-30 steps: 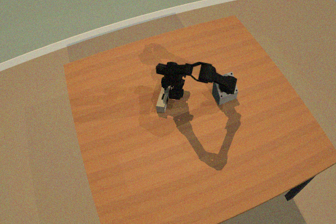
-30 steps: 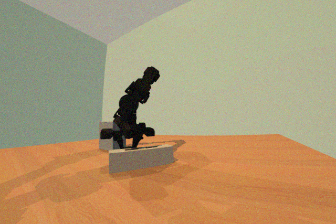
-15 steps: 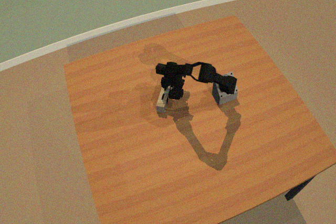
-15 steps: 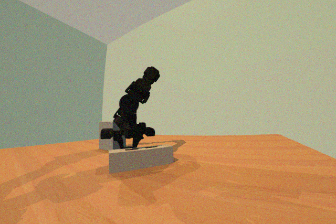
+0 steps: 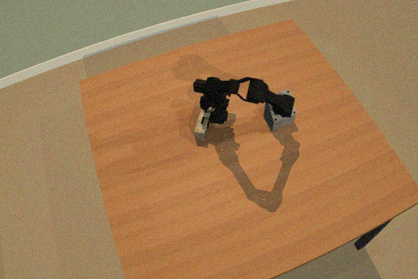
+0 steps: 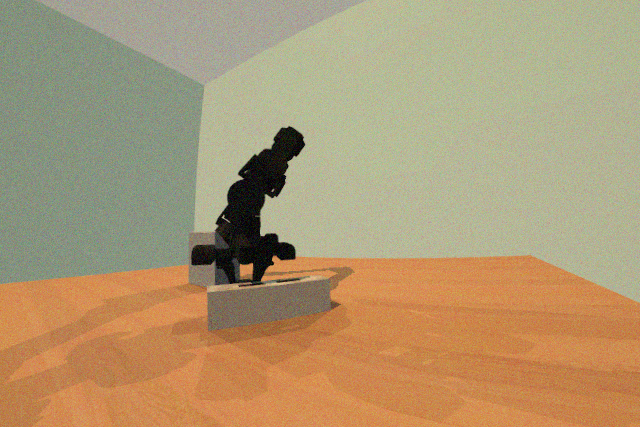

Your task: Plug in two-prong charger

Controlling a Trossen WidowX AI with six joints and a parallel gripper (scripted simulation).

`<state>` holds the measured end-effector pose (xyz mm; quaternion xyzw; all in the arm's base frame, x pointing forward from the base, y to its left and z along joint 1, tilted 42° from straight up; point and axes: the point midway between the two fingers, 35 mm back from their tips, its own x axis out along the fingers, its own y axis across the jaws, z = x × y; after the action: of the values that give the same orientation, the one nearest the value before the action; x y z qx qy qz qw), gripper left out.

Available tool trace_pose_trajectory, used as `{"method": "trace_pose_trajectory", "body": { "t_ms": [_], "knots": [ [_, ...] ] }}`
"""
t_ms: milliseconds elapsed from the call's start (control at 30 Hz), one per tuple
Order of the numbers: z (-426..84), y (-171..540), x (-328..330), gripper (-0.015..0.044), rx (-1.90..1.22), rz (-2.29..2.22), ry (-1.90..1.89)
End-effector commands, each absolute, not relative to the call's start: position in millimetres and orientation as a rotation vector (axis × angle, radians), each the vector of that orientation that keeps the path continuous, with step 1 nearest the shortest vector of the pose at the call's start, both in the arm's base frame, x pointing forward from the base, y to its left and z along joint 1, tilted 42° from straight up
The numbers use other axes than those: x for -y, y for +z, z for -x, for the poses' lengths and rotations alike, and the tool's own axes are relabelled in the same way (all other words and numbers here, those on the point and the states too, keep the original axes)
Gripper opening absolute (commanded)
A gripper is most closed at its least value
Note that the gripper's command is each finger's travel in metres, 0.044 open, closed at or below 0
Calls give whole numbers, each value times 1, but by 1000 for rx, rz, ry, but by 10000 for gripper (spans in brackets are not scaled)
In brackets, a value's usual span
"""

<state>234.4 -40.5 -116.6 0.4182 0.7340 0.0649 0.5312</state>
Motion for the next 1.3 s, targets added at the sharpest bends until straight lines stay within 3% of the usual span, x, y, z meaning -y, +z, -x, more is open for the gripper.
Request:
{"method": "trace_pose_trajectory", "body": {
  "t_ms": [0,1267],
  "knots": [
    [-236,-116,41,0,-1749,-1002,154],
    [-240,-118,43,0,-1749,-1001,154]
  ]
}}
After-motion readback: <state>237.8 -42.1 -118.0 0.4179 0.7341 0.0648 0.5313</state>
